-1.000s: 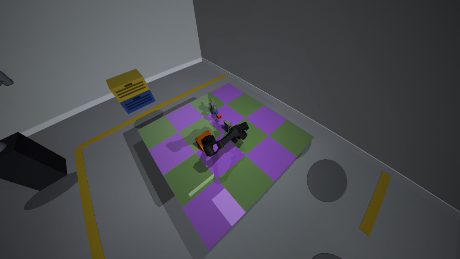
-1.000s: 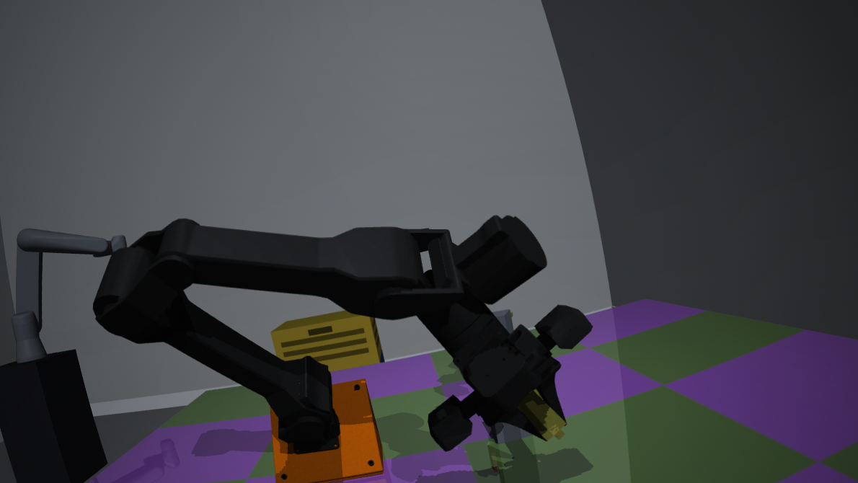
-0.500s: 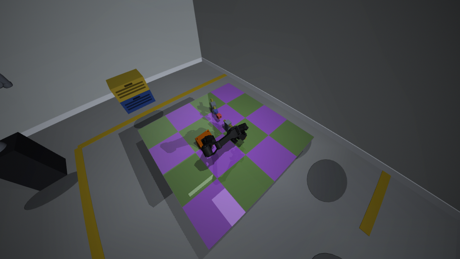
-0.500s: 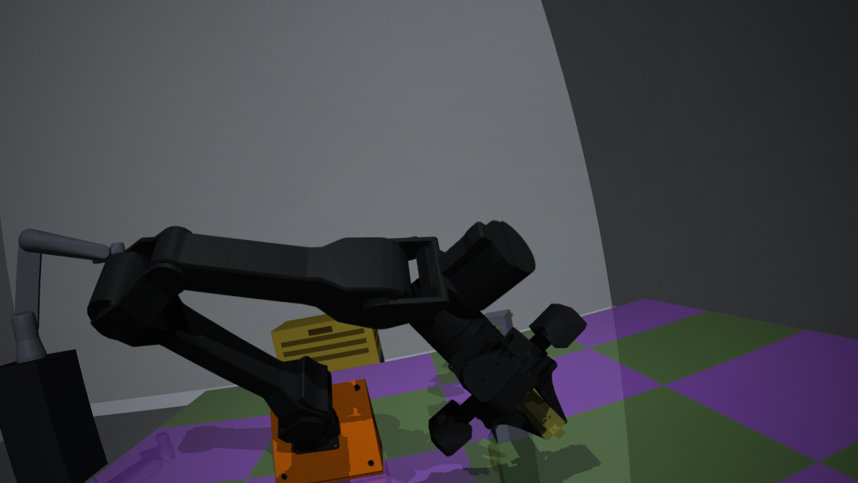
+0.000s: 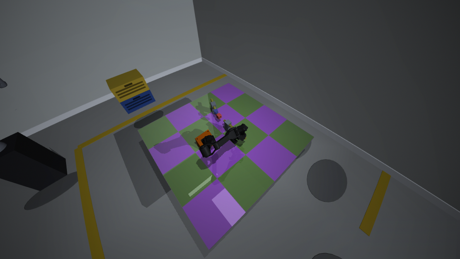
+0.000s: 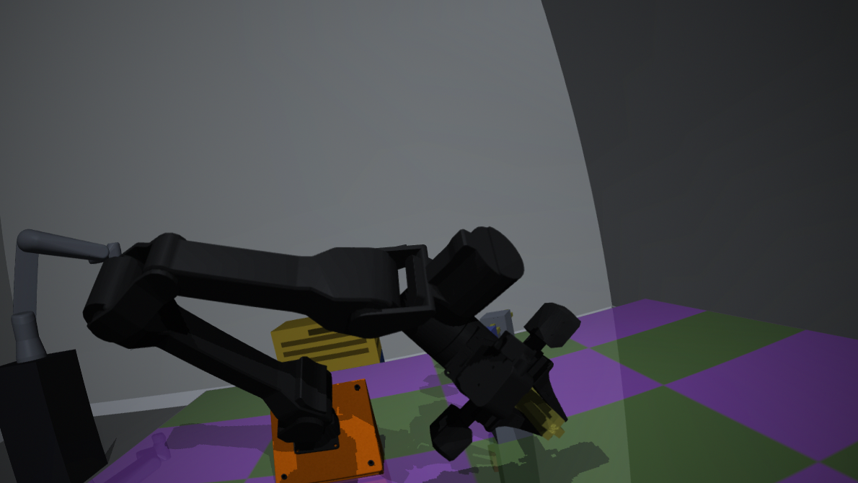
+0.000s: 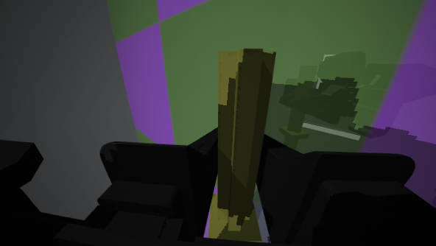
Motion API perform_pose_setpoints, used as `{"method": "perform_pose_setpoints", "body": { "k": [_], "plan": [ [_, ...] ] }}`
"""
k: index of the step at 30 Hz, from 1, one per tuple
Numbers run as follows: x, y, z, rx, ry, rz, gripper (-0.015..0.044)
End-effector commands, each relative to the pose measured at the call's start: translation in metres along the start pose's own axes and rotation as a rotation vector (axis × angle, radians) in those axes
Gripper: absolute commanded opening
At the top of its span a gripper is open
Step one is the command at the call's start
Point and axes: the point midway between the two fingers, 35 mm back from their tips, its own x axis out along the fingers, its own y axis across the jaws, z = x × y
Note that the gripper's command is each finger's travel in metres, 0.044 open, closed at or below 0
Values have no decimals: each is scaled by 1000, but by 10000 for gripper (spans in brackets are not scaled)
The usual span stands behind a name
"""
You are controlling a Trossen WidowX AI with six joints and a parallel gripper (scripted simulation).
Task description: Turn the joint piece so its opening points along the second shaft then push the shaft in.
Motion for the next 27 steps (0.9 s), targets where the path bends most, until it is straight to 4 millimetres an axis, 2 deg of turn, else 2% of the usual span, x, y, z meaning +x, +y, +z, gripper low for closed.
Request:
{"method": "perform_pose_setpoints", "body": {
  "k": [1,27],
  "plan": [
    [1,0,-2,0,6,28,67],
    [0,0,-3,0,4,123,67]
  ]
}}
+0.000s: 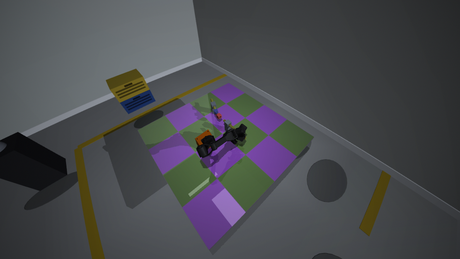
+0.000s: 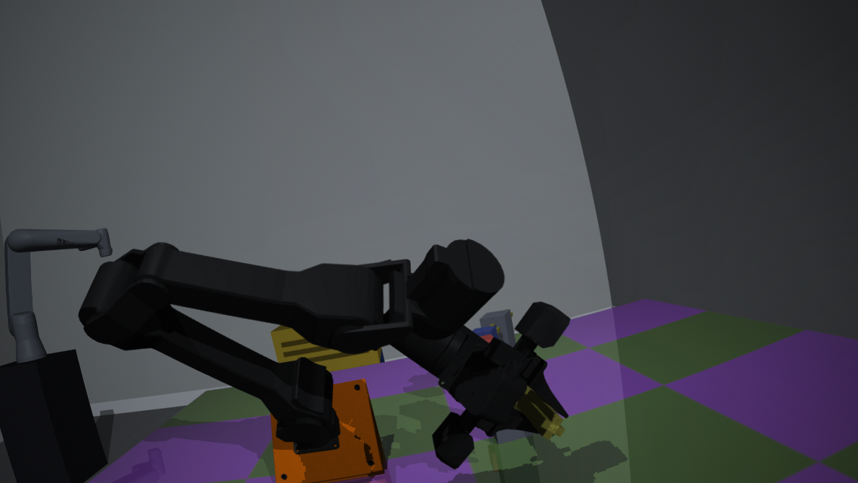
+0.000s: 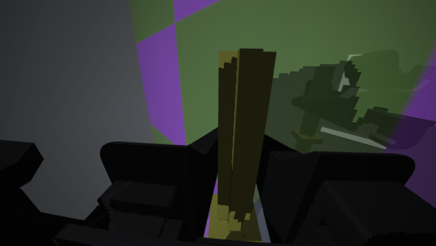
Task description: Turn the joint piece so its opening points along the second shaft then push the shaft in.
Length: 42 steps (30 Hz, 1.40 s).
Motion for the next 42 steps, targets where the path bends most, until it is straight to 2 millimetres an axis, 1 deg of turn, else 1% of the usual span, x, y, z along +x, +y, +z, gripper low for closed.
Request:
{"method": "perform_pose_setpoints", "body": {
  "k": [1,42],
  "plan": [
    [0,0,-1,1,2,7,67],
    [0,0,-1,1,4,15,67]
  ]
}}
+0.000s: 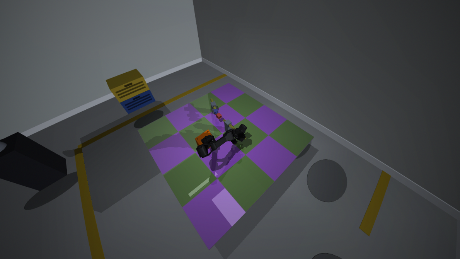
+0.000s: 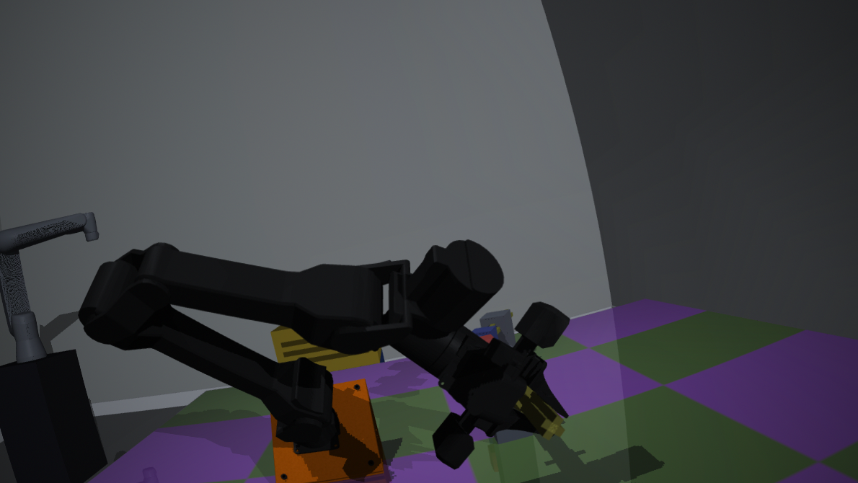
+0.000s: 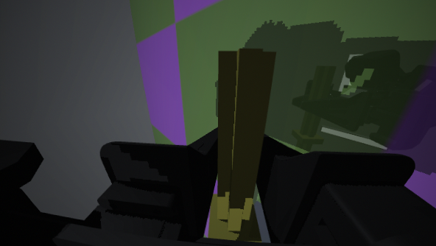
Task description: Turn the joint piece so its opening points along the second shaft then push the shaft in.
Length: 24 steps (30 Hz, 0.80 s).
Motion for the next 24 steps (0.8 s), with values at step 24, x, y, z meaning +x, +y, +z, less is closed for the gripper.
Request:
{"method": "perform_pose_setpoints", "body": {
  "k": [24],
  "plan": [
    [0,0,0,0,0,2,67]
  ]
}}
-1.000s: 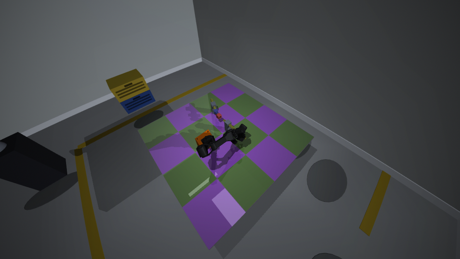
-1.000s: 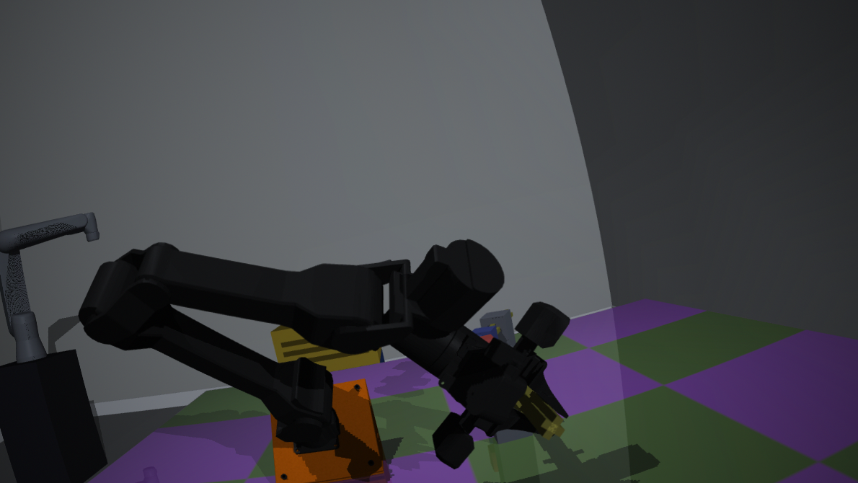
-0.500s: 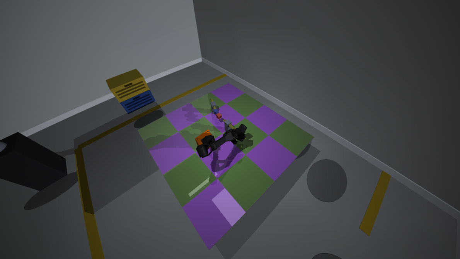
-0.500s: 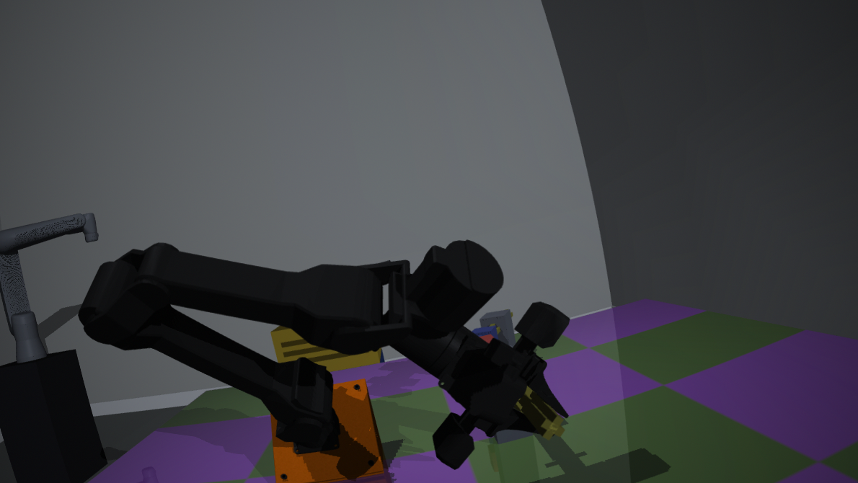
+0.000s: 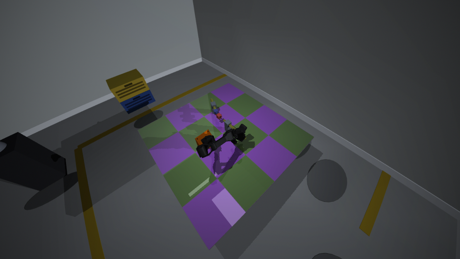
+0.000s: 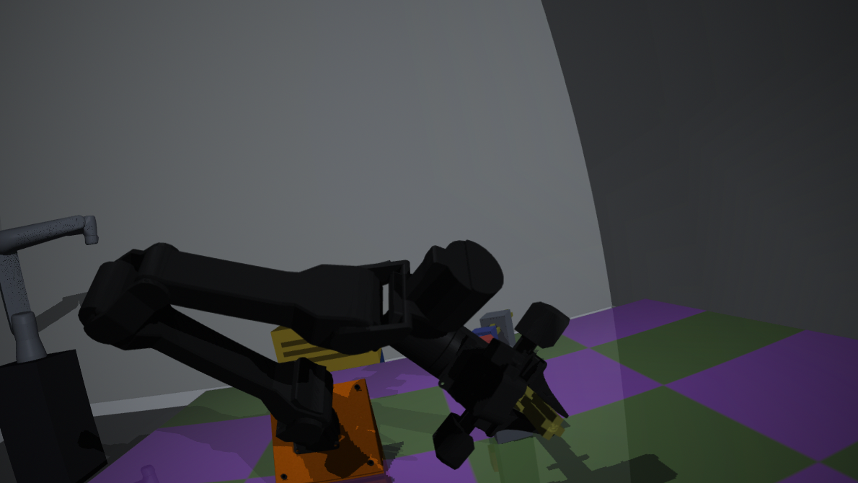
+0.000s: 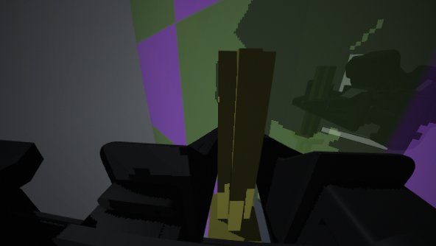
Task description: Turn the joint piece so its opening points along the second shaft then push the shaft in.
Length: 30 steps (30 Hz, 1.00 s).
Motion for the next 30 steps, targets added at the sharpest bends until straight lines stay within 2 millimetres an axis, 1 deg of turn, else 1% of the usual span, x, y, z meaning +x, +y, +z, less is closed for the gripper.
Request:
{"method": "perform_pose_setpoints", "body": {
  "k": [1,30],
  "plan": [
    [0,0,0,0,0,0,67],
    [0,0,0,0,0,3,67]
  ]
}}
